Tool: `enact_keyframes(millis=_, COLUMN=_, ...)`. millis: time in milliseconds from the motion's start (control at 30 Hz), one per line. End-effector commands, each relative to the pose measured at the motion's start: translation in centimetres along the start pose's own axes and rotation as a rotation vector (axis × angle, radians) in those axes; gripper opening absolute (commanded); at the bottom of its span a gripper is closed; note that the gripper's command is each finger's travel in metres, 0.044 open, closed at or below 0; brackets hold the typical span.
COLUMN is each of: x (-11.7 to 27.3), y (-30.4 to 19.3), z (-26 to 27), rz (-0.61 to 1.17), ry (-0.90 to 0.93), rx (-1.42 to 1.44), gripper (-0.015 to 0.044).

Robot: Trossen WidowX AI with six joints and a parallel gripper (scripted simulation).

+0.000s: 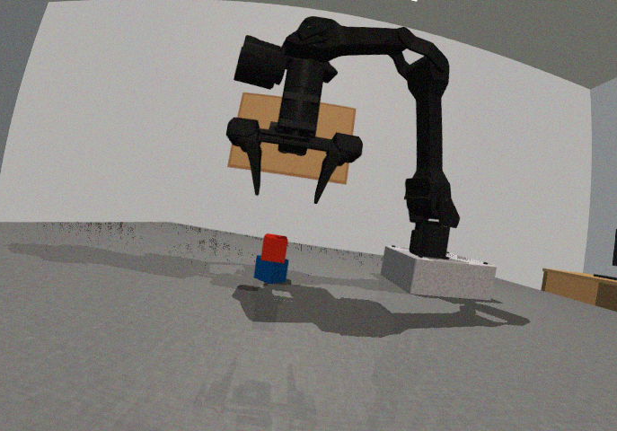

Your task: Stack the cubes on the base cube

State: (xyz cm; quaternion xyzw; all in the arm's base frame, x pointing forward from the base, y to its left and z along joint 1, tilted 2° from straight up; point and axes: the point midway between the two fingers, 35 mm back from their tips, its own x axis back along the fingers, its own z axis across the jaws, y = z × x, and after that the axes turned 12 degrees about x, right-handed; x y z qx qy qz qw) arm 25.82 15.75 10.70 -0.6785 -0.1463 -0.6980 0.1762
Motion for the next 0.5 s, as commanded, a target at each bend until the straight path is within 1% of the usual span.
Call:
enact_keyframes(millis=0, x=0.1, y=-3.7, z=-0.2, rz=0.004, ry=0.0, rx=0.013, gripper=0.04)
enact_keyframes(millis=100, x=0.2, y=-7.8, z=-1.0, rz=0.007, ry=0.0, rx=0.013, gripper=0.04)
enact_keyframes(millis=167, x=0.3, y=-9.5, z=-1.5, rz=0.009, ry=0.0, rx=0.013, gripper=0.04)
enact_keyframes(millis=467, x=0.3, y=-9.7, z=-1.6, rz=0.009, ry=0.0, rx=0.013, gripper=0.04)
